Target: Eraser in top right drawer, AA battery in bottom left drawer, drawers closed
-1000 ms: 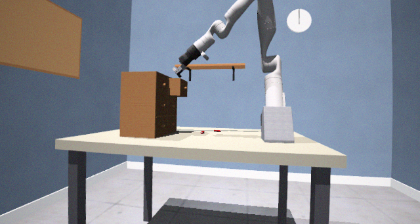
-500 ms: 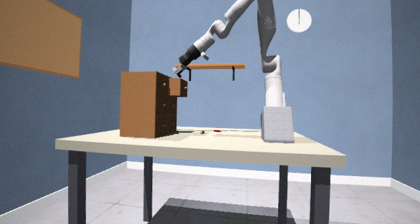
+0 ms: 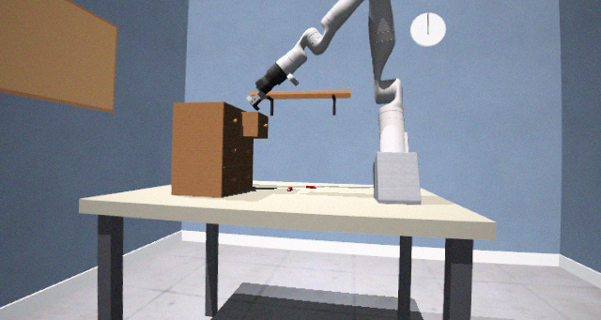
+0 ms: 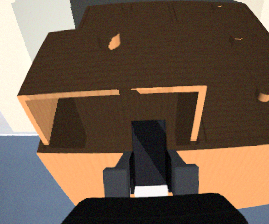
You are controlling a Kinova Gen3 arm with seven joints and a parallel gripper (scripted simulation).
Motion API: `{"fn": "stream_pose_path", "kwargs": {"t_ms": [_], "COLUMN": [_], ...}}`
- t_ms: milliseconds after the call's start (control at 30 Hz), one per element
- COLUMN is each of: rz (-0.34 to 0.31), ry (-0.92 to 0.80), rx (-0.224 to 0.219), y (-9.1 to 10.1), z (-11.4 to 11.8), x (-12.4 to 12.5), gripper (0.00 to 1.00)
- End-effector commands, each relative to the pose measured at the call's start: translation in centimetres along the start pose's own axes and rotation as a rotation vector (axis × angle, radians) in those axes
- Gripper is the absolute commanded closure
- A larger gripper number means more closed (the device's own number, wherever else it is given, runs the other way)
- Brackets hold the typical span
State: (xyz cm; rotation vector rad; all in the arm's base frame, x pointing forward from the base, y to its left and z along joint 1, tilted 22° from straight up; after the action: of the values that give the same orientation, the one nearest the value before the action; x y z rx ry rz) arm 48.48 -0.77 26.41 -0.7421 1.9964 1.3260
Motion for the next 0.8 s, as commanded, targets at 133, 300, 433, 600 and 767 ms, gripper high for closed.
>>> {"fn": "stream_pose_path", "kwargs": {"t_ms": [133,300,433,600,767], "rz": [0.0,0.0,0.0,0.0,0.0], "ry": [-0.006,-0.006,-0.006,-0.006,-0.006], "rx": [-0.003,-0.003,-0.003,-0.003,-0.003], "y": [0.05,0.05,0.05,0.05,0.05], "z": [0.16,0.16,0.16,0.16,0.16], "x": [-0.13,-0.13,-0.13,-0.13,-0.13], "gripper": [0.55,0.55,0.43,0.25,0.0]}}
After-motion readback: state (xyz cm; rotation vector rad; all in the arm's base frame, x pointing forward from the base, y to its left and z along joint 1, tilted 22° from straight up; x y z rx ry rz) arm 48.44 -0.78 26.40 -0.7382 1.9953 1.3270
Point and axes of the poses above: the point where the finger pads meet when closed, its own y axis back along the fingers, its own z axis across the jaws, x = y × z, the point moved 6 cm from there along y, back along the fingers, and after that the axes turned 6 degrees about -y, right-handed, at the moved point
